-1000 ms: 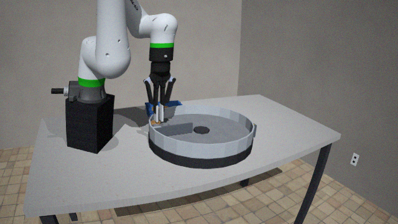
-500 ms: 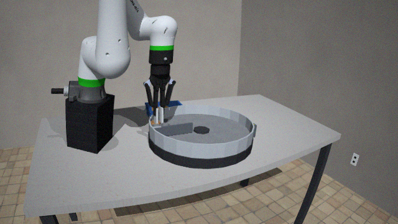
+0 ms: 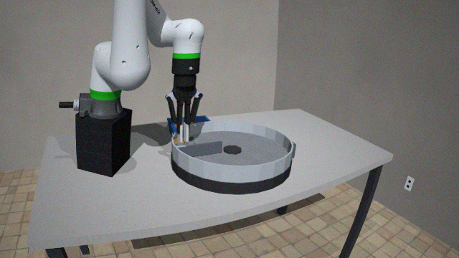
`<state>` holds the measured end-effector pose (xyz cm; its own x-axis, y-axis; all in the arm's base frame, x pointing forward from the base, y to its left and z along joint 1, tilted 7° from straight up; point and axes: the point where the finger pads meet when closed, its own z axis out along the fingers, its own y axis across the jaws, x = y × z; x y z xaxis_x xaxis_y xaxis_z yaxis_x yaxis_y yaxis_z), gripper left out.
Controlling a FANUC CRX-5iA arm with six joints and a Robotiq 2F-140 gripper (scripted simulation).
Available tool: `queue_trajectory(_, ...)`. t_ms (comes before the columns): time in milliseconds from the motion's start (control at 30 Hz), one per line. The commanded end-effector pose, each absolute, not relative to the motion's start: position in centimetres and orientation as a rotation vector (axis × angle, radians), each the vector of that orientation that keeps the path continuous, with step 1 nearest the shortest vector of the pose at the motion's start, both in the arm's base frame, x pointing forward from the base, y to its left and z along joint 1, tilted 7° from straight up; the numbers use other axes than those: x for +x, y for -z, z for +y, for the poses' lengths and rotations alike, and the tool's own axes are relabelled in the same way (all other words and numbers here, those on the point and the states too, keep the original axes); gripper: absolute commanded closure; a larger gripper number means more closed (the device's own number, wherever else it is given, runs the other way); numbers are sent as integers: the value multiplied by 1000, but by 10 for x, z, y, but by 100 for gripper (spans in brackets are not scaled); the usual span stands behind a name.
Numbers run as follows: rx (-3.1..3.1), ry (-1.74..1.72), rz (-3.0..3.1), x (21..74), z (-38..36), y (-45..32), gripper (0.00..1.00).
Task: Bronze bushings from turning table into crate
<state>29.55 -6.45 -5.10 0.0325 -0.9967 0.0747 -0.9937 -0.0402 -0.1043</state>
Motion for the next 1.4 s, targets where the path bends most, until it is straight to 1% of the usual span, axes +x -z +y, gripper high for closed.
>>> queue_trajectory(0,-2240,198,2160,296,-65,51,90)
queue_trajectory(600,-2240,198,2160,296,-65,51,90)
queue_trajectory(633,-2240,198,2160,296,-65,51,100)
queue_trajectory(1367,-2240,198,2160,296,-65,51,100)
